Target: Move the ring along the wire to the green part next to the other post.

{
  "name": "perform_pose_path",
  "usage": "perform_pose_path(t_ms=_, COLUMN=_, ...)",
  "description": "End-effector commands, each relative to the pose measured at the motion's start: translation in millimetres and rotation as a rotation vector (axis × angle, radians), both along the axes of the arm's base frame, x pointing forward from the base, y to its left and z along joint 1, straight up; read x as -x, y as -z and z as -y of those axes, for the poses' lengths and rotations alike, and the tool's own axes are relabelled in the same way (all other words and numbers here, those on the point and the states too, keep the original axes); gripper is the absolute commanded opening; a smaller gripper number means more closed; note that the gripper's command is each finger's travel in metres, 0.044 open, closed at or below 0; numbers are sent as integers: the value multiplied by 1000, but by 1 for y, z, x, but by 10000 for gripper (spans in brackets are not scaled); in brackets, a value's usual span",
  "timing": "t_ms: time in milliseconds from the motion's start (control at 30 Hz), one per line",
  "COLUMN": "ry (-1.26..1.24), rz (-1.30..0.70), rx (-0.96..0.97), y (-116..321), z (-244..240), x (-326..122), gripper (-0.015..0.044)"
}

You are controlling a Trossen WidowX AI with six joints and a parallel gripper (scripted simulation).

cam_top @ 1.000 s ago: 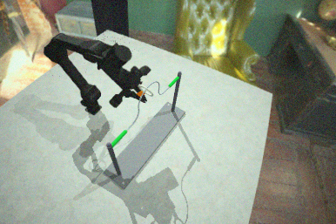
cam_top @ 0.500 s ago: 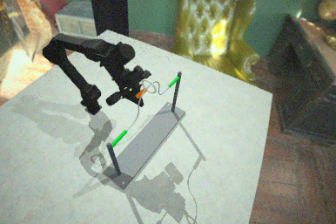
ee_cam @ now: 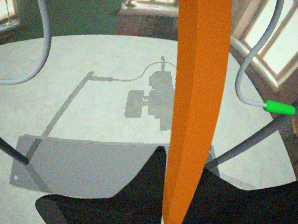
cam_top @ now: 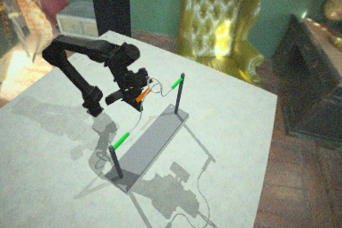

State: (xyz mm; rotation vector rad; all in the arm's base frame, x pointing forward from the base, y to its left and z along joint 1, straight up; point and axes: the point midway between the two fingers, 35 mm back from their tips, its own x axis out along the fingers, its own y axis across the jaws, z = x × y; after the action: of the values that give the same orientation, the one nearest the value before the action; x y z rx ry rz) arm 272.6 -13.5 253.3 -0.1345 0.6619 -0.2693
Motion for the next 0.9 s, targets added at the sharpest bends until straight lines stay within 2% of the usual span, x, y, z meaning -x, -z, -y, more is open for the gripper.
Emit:
perform_pose_path(t_ms=0, ry=3, rz=-6, rx=67, y=0, z=4, x=0, gripper=-150)
perform_pose_path(t_ms=867, ry=8, rz=-46, rx=524, y=-12, z=28, x=3, gripper=-150)
